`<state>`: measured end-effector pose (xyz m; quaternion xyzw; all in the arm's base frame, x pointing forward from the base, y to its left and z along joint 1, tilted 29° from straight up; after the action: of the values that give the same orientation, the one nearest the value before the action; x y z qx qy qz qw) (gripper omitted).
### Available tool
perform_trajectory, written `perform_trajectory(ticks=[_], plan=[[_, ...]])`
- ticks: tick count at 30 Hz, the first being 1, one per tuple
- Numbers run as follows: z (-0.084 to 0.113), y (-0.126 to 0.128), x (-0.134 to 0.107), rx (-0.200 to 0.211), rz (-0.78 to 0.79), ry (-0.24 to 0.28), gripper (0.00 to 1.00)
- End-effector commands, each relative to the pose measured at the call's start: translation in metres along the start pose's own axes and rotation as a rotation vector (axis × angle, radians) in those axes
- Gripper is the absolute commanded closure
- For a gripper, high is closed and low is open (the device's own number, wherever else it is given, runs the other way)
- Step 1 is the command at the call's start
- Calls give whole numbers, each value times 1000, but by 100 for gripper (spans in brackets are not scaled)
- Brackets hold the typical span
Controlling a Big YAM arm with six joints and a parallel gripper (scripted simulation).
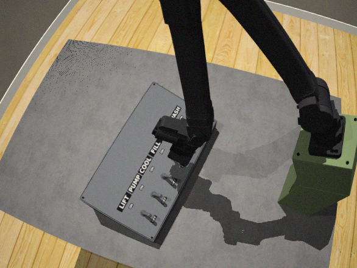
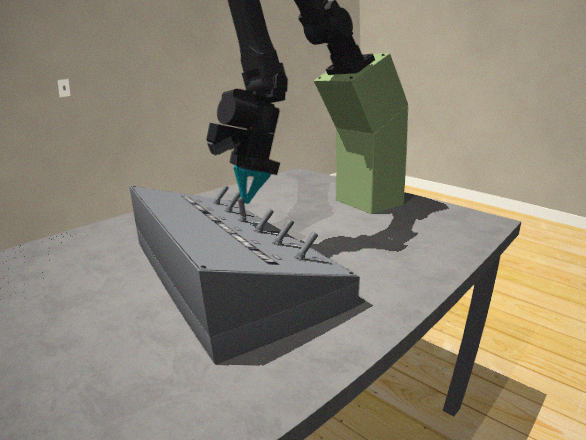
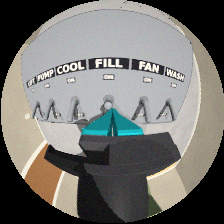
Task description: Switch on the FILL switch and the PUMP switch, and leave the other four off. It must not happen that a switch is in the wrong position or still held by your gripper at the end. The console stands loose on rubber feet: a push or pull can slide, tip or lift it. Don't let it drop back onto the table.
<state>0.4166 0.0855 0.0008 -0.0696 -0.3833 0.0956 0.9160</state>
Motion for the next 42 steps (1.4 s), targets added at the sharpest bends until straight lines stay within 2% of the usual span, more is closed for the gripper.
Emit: perform_trajectory(ticks=[1, 38, 40, 42], plan=[[4, -5, 41, -5, -20, -97, 100], [4, -4, 41, -5, -22, -106, 100], [5, 1, 37, 1, -22, -107, 100], [-3, 9, 16, 5, -18, -72, 100]])
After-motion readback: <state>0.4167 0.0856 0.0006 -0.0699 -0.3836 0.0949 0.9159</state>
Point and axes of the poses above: the point where the finger pads meet when closed, its own z axis back along the fingers, its own y axis across the jaws, x = y × z, the point moved 8 cm from there along z, back along the fingers, and after that the axes turned 15 degrees about z, right-handed, at the moved point
